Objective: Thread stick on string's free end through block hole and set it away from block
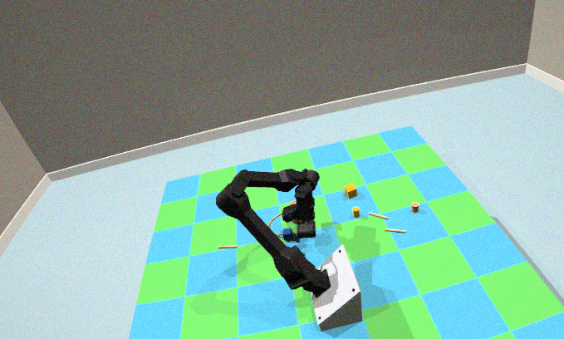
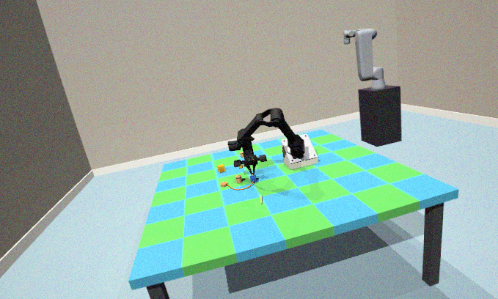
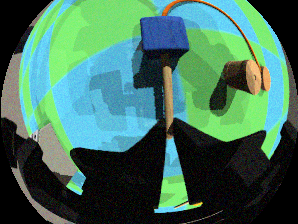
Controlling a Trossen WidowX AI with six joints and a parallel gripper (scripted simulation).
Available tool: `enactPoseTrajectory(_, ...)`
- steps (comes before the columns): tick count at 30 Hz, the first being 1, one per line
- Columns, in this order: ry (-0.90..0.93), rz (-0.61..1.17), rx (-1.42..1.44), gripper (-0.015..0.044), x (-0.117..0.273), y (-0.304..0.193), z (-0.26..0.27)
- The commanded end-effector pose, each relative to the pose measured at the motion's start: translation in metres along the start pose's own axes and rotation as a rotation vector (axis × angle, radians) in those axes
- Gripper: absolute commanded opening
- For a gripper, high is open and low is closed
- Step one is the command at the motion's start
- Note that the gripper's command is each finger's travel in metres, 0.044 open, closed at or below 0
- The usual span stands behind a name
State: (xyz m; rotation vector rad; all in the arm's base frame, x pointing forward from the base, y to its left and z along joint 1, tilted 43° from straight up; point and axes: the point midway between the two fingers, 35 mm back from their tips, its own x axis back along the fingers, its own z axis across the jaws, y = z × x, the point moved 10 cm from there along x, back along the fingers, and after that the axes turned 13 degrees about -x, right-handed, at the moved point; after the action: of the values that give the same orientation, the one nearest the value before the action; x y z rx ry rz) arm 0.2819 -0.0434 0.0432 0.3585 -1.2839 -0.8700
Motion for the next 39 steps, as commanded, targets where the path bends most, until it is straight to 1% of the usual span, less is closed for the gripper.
enactPoseTrajectory(1, -0.002, 0.004, 0.002, 0.0000, 0.002, -0.005, -0.003)
enactPoseTrajectory(35, 0.020, 0.010, -0.007, 0.0000, 0.008, -0.040, -0.016)
enactPoseTrajectory(39, 0.001, 0.006, -0.007, 0.0000, 0.002, -0.046, -0.014)
